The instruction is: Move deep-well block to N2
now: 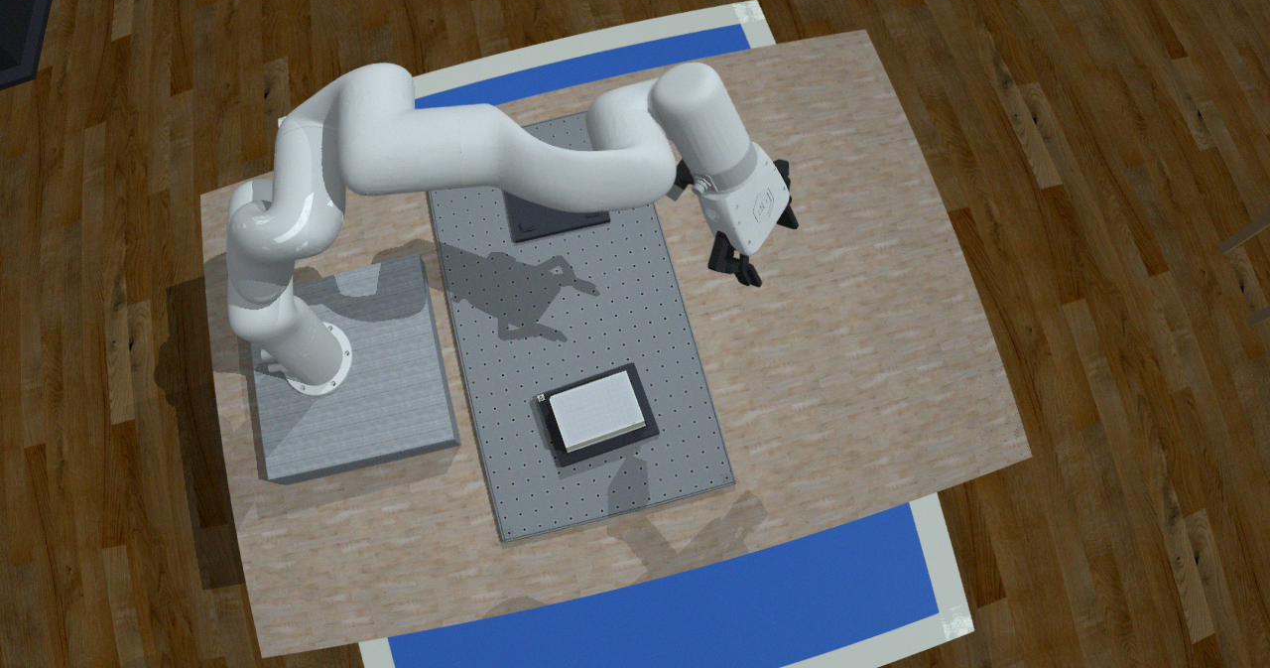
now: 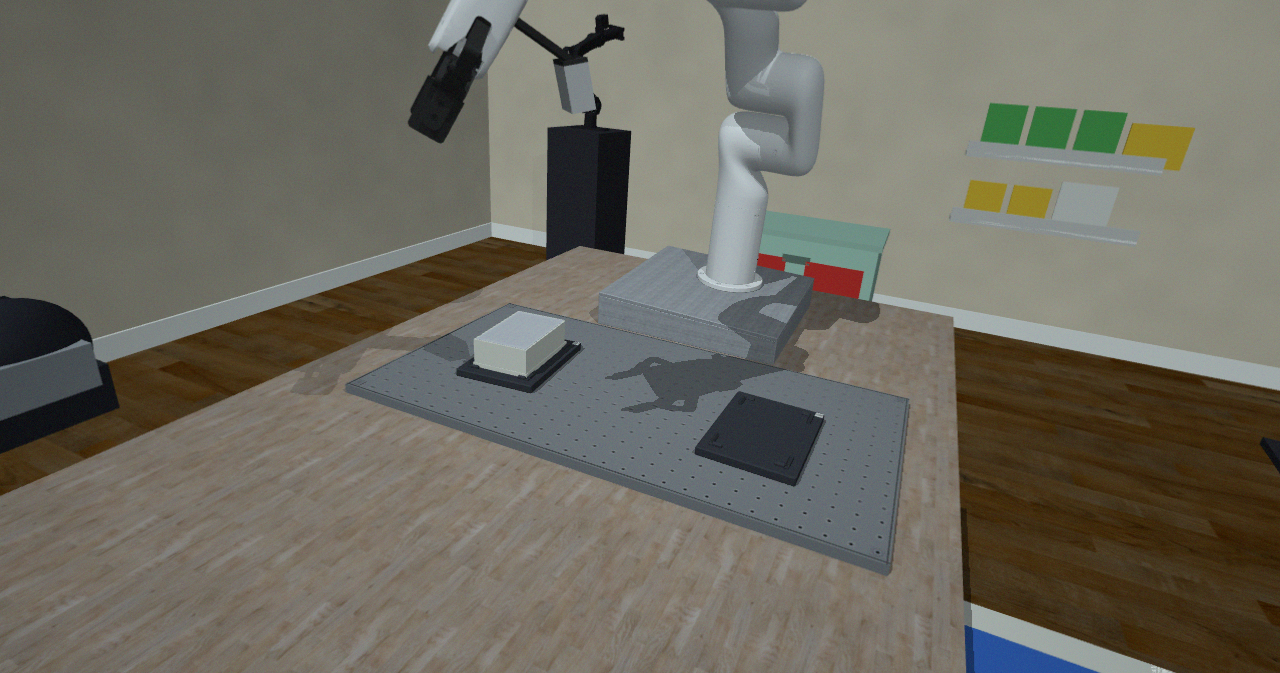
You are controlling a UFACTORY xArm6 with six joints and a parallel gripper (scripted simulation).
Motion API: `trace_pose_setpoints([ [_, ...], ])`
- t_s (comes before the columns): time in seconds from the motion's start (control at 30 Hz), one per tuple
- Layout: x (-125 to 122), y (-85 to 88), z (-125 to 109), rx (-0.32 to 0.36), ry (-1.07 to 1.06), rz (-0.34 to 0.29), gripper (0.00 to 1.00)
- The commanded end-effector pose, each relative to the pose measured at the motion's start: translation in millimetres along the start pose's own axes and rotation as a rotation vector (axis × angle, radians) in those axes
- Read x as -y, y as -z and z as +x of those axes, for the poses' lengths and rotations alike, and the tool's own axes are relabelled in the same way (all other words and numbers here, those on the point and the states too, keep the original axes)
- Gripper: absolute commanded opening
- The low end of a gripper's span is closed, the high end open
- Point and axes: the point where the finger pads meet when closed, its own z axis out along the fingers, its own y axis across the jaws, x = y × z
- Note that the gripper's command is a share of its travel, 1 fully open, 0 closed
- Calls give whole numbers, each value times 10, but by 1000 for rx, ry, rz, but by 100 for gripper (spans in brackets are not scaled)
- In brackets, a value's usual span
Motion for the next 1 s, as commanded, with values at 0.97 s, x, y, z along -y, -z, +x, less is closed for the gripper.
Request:
trace_pose_setpoints([
  [0.97, 323, -367, 237, -88, -337, 19, 100],
])
